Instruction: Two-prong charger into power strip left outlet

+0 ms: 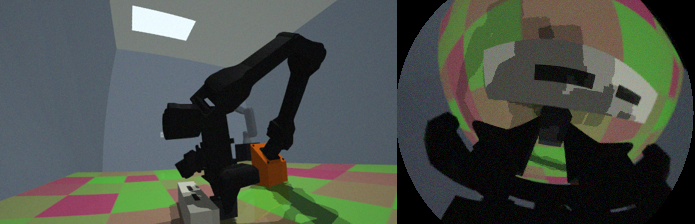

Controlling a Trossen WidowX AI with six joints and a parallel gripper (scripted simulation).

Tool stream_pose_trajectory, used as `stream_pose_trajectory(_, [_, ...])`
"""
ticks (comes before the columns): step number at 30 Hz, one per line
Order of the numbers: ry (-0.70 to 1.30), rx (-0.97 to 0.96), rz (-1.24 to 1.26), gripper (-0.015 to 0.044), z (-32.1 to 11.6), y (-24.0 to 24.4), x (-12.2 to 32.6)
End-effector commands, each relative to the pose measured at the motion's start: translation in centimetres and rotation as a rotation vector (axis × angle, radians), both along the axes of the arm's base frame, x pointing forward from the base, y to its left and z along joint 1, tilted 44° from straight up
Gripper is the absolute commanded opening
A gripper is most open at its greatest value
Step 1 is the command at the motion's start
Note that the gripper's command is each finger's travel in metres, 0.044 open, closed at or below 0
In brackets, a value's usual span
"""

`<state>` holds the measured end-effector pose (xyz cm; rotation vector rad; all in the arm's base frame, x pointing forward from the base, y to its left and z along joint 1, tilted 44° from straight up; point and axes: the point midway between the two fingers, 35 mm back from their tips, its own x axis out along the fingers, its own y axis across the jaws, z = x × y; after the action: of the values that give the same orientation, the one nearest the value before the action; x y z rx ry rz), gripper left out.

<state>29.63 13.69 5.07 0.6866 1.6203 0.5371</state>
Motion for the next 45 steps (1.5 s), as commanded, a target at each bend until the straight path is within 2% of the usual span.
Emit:
stream_pose_trajectory(1, [0.0,0.005,0.003,0.0,0.0,0.0,0.2])
stream_pose_trajectory(45, [-0.001,0.005,0.003,0.0,-0.1,-0.1,1.8])
